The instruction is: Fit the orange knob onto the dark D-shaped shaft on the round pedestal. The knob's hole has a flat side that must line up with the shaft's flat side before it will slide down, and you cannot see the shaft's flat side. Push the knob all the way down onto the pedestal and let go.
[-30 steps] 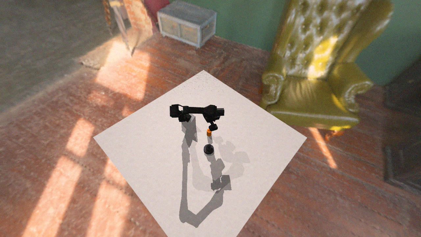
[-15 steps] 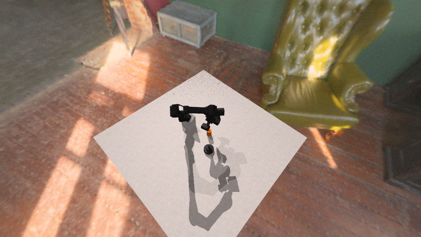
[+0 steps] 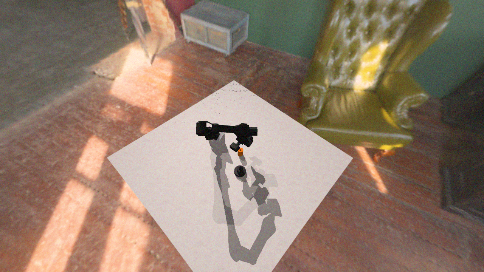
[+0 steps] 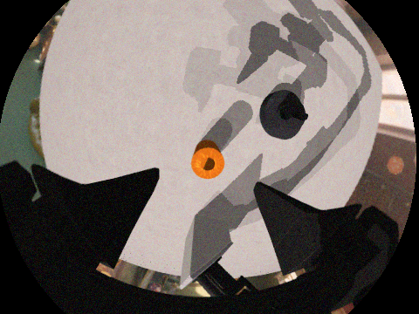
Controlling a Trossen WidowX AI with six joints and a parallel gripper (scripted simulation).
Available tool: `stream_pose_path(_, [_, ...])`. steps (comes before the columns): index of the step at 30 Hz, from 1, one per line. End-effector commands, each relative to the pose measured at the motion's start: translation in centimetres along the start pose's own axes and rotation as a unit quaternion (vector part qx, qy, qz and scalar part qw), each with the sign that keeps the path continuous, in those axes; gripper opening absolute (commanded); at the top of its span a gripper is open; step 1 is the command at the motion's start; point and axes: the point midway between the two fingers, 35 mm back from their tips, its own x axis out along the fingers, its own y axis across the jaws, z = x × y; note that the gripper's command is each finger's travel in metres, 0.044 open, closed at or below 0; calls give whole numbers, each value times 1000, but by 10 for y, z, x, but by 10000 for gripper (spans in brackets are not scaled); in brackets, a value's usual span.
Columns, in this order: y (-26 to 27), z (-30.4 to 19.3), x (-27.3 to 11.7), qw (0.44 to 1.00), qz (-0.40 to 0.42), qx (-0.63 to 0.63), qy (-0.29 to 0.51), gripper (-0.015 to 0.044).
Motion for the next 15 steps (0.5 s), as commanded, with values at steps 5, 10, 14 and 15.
stream_pose_path(5, [0, 0, 23, 1000, -3, -2, 0, 440])
stream_pose_path(10, [0, 0, 27, 1000, -3, -2, 0, 440])
stream_pose_path(14, [0, 1, 33, 1000, -3, -2, 0, 440])
stream_pose_path(15, [0, 1, 35, 1000, -3, -2, 0, 440])
